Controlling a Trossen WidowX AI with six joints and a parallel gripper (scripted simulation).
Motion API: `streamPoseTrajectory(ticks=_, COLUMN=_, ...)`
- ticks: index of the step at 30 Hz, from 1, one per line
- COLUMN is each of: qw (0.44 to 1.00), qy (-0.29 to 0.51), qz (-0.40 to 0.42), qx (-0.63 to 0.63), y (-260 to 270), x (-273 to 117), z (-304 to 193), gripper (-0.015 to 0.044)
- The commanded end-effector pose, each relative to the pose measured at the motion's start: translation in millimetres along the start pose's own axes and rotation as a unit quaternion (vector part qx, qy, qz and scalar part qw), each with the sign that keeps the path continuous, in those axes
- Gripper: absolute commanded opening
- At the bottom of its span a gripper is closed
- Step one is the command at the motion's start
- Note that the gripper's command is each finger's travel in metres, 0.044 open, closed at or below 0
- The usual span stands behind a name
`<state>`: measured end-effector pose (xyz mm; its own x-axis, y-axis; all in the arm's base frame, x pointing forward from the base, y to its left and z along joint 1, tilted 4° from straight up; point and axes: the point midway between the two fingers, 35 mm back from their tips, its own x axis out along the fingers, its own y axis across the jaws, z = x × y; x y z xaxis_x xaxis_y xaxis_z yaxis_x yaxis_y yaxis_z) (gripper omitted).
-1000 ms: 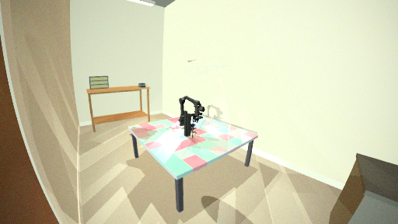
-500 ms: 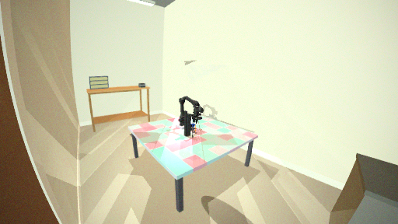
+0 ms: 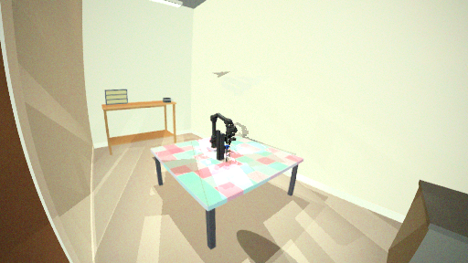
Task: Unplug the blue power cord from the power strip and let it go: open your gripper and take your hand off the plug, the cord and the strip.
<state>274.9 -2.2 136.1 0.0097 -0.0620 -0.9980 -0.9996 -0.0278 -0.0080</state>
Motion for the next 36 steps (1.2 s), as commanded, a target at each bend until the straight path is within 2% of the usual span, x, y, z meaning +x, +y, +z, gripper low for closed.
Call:
streamPoseTrajectory(ticks=1, qw=1.0, qy=-0.001, qz=-0.001, qx=-0.002, y=0, x=0, z=-6, gripper=0.016)
streamPoseTrajectory(ticks=19, qw=1.0, qy=-0.001, qz=-0.001, qx=-0.002, y=0, x=12, z=-12, gripper=0.016)
streamPoseTrajectory(ticks=23, qw=1.0, qy=0.0, qz=-0.002, qx=0.001, y=0, x=9, z=-12, gripper=0.0055)
streamPoseTrajectory(ticks=31, qw=1.0, qy=0.0, qz=-0.002, qx=0.001, y=0, x=9, z=-12, gripper=0.0002)
streamPoseTrajectory(ticks=36, qw=1.0, qy=0.0, qz=-0.002, qx=0.001, y=-1, x=9, z=-8, gripper=0.0)
